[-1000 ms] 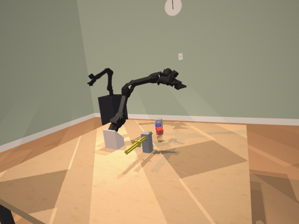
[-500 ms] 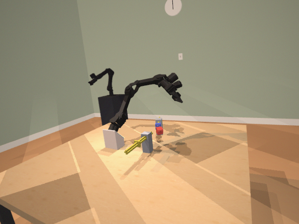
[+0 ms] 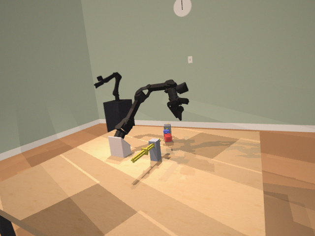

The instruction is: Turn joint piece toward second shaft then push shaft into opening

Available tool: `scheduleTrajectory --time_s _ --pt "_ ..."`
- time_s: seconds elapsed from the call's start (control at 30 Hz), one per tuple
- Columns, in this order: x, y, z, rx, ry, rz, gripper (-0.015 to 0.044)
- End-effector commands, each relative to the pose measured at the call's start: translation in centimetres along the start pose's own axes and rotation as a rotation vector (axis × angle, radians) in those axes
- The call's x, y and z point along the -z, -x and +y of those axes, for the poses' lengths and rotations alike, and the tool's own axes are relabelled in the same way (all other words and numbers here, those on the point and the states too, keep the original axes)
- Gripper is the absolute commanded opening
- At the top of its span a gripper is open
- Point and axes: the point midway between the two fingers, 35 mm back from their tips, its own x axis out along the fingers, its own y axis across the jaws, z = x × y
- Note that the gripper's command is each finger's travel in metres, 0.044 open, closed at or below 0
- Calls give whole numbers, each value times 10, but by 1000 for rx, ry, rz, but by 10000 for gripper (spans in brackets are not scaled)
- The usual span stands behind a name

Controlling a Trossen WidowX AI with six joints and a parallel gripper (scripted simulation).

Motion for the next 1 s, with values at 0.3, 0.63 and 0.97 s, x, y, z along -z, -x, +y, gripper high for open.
scheduleTrajectory --time_s 0.3,0.63,0.97 --pt "62 -26 -15 -338 -131 286 440" --pt "69 -26 -15 -408 -168 312 440" --pt "70 -30 -13 -371 -396 359 440"
